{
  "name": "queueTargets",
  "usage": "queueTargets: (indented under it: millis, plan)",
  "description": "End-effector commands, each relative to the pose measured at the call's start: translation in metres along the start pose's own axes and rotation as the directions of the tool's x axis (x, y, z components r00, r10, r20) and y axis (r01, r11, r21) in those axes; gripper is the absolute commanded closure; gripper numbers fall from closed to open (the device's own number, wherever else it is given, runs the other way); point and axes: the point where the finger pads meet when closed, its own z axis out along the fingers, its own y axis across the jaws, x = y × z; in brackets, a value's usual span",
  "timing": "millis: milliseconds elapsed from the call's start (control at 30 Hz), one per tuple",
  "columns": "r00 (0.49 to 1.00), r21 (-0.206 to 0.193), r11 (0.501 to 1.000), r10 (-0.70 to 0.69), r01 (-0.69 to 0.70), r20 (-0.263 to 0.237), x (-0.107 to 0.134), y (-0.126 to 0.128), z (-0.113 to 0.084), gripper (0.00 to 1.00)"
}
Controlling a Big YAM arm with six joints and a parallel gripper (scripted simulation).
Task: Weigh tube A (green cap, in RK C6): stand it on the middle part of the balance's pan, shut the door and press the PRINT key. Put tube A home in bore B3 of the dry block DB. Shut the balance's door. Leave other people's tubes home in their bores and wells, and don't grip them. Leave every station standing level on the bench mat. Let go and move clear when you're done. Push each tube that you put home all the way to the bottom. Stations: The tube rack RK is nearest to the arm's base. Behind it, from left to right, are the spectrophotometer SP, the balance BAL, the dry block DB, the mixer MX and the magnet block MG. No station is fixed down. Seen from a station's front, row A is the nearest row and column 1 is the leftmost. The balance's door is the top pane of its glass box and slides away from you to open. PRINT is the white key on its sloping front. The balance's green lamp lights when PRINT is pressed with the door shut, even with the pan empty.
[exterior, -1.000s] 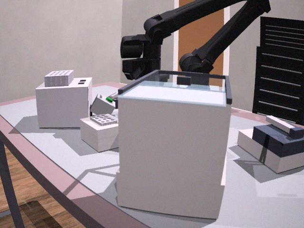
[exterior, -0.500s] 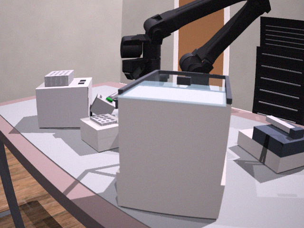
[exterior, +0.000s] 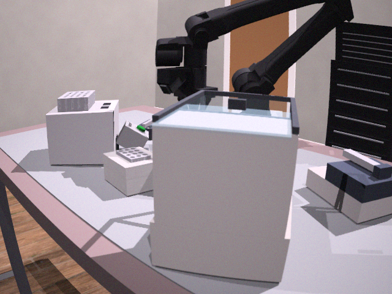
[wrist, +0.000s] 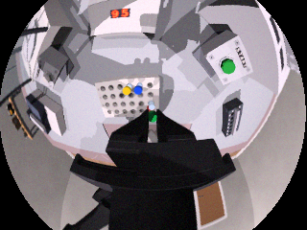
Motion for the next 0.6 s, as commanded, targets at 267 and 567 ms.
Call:
queueTargets:
  millis: [267, 567]
  plan:
    - [1.000, 0.014, 1.000, -0.021, 0.021, 0.022, -0.011, -0.004, -0.021, 0.91]
    - [1.000, 0.014, 1.000, -0.021, 0.021, 0.022, -0.011, -0.004, -0.021, 0.91]
